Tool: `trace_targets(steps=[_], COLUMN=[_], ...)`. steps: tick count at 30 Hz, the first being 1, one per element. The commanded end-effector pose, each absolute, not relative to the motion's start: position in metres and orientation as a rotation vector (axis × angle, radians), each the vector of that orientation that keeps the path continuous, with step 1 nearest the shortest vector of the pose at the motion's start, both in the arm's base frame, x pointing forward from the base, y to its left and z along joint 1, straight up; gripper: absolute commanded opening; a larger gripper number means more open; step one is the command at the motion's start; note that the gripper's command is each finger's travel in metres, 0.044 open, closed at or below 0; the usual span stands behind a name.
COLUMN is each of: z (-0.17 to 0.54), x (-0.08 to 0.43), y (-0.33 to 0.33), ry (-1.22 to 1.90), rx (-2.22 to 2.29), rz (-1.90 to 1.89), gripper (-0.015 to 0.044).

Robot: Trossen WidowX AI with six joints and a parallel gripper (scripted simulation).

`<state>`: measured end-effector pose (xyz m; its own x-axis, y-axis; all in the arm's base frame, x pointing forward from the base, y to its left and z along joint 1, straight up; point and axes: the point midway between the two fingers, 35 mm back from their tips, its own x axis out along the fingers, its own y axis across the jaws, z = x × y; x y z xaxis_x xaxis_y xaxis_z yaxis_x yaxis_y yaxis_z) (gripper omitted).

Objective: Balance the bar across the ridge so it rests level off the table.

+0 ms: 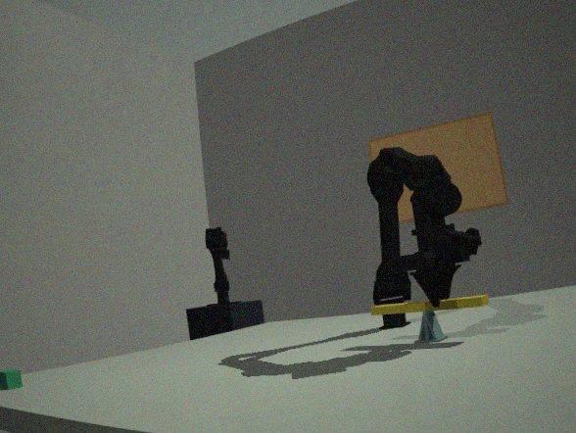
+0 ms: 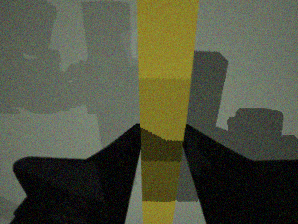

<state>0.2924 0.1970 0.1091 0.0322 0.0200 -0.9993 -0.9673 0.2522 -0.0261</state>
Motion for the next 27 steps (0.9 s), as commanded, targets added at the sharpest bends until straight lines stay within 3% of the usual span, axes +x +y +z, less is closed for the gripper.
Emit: trace_targets(steps=[1, 13, 19, 27], z=[0.1090, 0.1090, 0.1090, 0.1090], x=[0.2924, 0.2924, 0.2924, 0.2924], y=[0.1970, 0.1970, 0.1970, 0.1970], ry=[1.280, 1.280, 1.280, 1.280], rx=[-1.017, -1.017, -1.017, -1.017], rz=[1.010, 1.010, 1.010, 1.010], gripper=[0.0000, 0.0000, 0.0157, 0.0167])
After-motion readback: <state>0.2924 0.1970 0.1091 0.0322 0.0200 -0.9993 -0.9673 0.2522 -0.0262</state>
